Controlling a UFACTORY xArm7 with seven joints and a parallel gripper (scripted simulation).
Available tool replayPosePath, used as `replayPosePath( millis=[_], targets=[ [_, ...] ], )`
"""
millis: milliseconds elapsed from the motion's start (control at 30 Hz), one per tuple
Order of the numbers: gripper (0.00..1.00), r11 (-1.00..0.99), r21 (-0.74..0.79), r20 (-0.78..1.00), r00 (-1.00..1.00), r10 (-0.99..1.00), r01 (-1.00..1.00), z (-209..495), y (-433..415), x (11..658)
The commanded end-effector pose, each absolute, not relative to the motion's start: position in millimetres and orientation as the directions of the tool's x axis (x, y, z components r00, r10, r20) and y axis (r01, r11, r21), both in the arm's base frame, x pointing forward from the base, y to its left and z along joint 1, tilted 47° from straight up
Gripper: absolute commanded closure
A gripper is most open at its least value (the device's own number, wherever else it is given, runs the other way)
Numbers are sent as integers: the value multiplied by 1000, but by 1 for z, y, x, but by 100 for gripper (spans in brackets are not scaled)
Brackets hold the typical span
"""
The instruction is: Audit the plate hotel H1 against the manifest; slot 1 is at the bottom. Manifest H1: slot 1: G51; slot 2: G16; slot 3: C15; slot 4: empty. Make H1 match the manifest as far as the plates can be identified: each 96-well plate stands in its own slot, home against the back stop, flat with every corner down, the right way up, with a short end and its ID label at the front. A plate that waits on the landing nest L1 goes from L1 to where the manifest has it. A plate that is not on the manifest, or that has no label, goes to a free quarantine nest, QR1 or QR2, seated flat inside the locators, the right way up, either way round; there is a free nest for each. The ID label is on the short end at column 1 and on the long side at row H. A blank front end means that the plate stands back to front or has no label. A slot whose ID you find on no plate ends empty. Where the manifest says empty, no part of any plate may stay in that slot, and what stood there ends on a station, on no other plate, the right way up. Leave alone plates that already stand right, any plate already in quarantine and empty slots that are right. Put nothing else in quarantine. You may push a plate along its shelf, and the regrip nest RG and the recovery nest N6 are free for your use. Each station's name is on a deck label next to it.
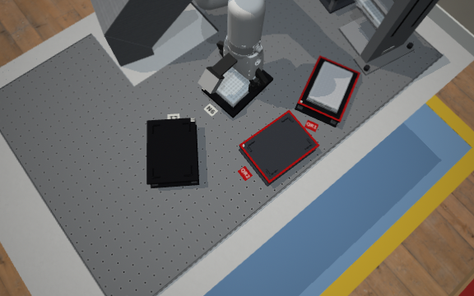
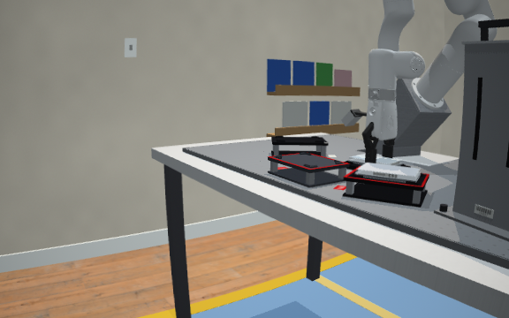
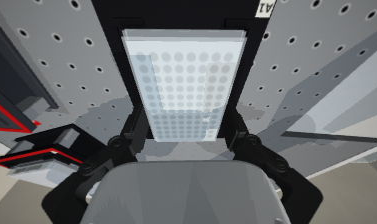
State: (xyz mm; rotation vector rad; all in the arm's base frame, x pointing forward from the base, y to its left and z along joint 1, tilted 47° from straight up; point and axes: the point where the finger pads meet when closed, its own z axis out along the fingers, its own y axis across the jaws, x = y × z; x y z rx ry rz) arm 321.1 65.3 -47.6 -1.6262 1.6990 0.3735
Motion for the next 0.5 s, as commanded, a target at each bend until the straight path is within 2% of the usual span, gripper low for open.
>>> replayPosePath(
  millis=[0,467],
  targets=[
    [100,155,-278,-675,79,-733,-948,-46,63,321],
    [100,155,-278,-675,79,-733,-948,-40,57,318]
  ],
)
